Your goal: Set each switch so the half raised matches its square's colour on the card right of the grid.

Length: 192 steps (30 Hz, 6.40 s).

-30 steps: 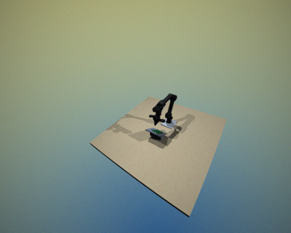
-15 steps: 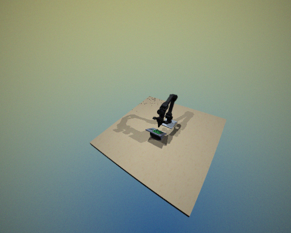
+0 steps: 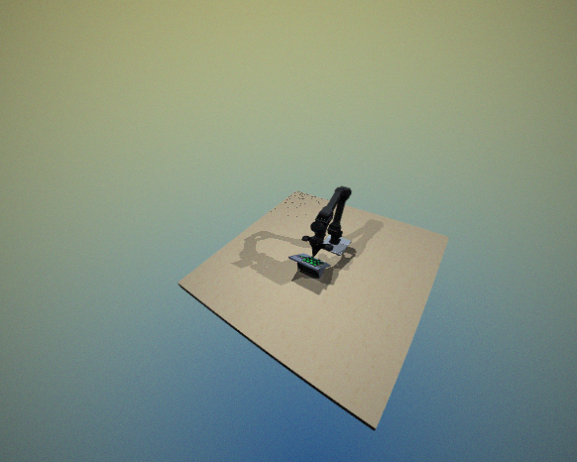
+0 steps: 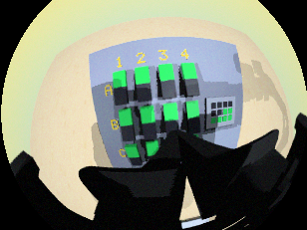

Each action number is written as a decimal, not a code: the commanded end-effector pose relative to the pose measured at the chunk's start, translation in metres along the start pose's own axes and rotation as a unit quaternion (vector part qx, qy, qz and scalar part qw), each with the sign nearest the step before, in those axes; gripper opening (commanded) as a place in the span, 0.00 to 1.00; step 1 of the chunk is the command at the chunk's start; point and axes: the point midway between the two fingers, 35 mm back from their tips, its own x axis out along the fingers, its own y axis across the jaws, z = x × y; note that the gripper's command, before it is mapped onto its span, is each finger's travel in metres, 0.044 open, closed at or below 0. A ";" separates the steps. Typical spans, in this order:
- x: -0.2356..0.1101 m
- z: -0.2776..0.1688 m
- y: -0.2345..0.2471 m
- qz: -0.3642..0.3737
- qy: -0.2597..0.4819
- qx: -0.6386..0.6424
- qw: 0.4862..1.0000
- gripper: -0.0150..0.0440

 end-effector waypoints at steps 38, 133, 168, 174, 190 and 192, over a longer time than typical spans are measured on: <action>0.015 -0.003 -0.001 -0.002 0.003 0.002 1.000 0.25; 0.015 -0.003 -0.024 -0.003 0.003 0.002 1.000 0.25; 0.016 -0.003 -0.024 -0.003 0.003 0.002 1.000 0.25; 0.017 -0.003 -0.024 -0.003 0.003 0.002 1.000 0.25; 0.019 -0.003 -0.024 -0.003 0.003 0.002 1.000 0.25; 0.019 -0.003 -0.024 -0.003 0.003 0.002 1.000 0.25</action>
